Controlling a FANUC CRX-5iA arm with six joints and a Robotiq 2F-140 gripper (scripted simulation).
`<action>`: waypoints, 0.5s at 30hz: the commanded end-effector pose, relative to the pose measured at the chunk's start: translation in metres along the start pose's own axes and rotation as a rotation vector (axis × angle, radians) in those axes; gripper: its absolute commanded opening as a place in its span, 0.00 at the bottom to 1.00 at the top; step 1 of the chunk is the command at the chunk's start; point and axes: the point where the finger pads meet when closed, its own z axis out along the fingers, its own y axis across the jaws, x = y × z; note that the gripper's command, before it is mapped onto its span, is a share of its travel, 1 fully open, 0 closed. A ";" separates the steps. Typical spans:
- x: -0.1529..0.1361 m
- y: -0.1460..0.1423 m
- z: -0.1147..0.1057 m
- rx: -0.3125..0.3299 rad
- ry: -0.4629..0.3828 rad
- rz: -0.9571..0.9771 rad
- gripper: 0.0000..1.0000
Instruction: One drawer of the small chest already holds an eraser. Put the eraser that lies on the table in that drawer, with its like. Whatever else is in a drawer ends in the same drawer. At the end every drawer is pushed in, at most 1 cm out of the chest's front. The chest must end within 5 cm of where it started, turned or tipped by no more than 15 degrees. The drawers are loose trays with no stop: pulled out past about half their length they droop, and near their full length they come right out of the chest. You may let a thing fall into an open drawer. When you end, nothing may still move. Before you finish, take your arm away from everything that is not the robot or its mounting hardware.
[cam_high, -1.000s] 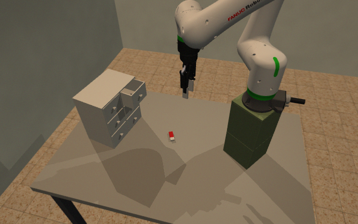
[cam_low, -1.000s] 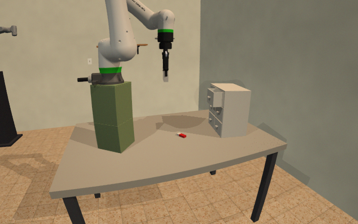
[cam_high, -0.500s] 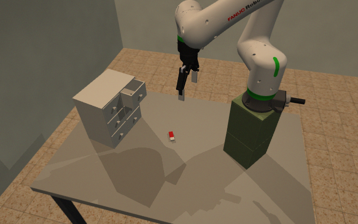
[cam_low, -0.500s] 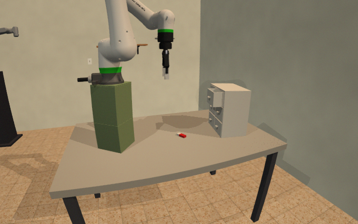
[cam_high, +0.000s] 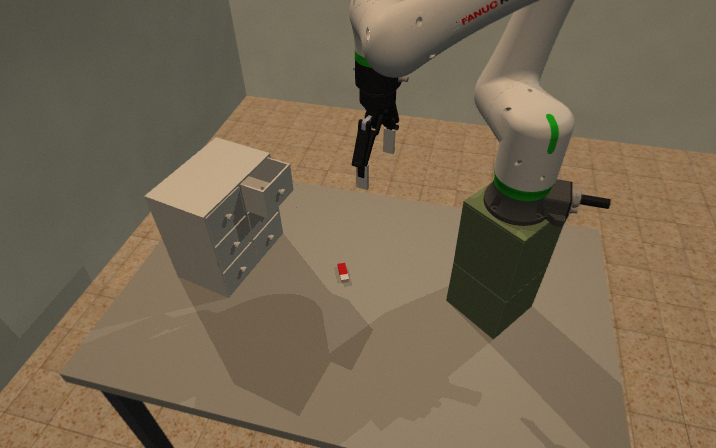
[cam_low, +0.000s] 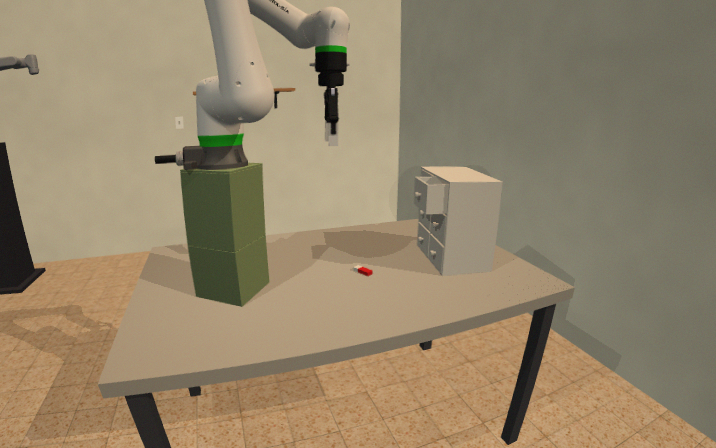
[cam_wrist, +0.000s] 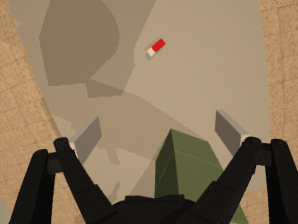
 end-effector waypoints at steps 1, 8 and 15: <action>0.000 0.000 -0.031 -0.001 0.000 0.000 1.00; 0.000 0.000 -0.073 -0.001 0.000 0.000 1.00; 0.000 0.000 -0.084 -0.001 0.000 0.000 1.00</action>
